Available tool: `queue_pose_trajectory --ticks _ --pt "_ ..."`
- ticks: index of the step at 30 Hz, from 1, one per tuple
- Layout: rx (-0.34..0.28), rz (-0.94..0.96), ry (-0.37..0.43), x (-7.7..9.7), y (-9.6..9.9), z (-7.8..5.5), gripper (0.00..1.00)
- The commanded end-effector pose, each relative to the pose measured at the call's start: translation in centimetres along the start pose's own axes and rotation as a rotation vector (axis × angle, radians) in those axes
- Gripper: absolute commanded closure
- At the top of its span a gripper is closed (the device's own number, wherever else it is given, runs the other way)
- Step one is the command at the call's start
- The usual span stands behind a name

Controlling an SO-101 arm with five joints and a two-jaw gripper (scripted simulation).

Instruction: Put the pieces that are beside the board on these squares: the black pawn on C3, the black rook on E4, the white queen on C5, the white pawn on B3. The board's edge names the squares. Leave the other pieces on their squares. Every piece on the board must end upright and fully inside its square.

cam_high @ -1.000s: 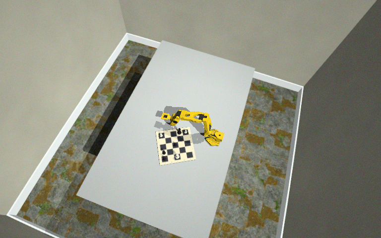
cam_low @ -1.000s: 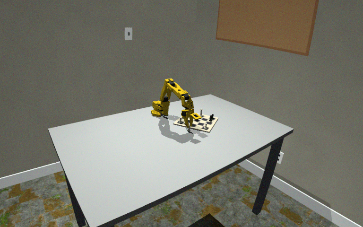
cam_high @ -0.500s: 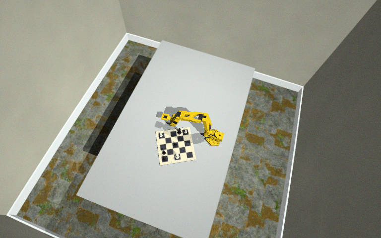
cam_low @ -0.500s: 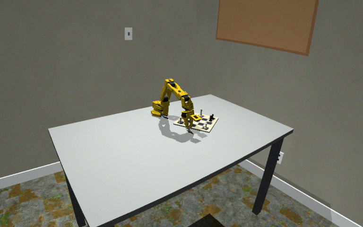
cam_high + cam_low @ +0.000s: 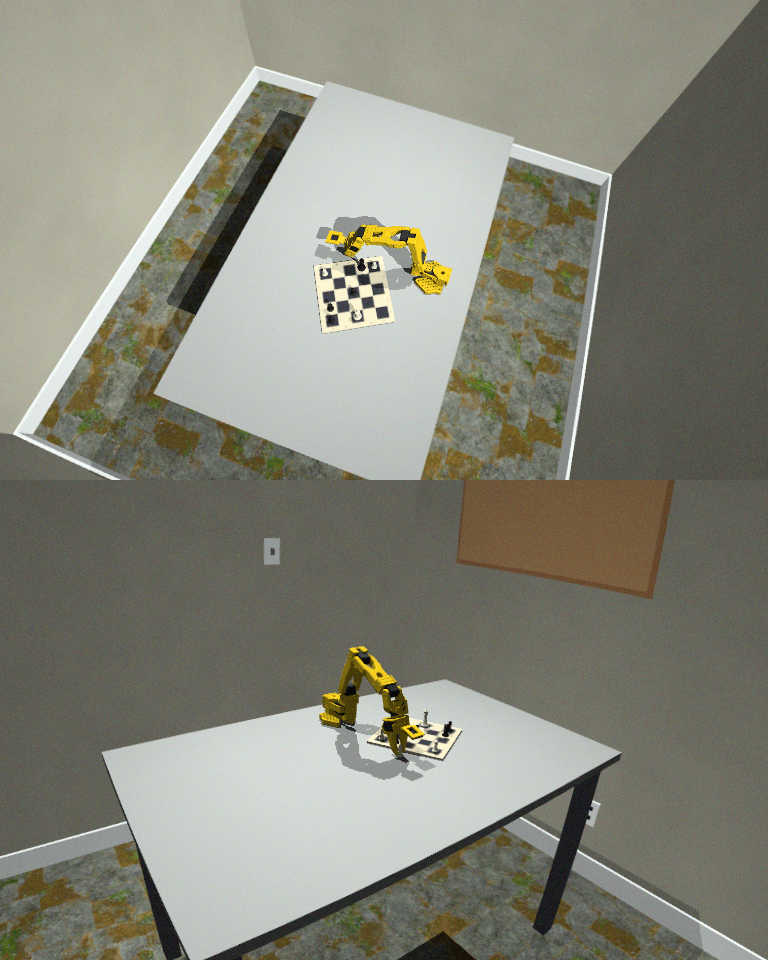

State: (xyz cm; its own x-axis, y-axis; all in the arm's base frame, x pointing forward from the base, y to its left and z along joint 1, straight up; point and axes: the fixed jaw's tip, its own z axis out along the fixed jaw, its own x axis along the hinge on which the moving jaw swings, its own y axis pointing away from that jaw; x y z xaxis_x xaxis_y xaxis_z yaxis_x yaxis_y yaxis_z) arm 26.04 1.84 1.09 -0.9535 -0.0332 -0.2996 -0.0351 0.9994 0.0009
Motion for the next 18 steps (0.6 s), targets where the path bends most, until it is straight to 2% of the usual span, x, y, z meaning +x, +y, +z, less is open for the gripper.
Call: queue_pose_trajectory --ticks 1,18 --pt "0.001 -0.001 0.014 0.37 -0.14 0.27 0.91" --pt "0.001 -0.002 0.014 0.2 -0.12 -0.06 0.91"
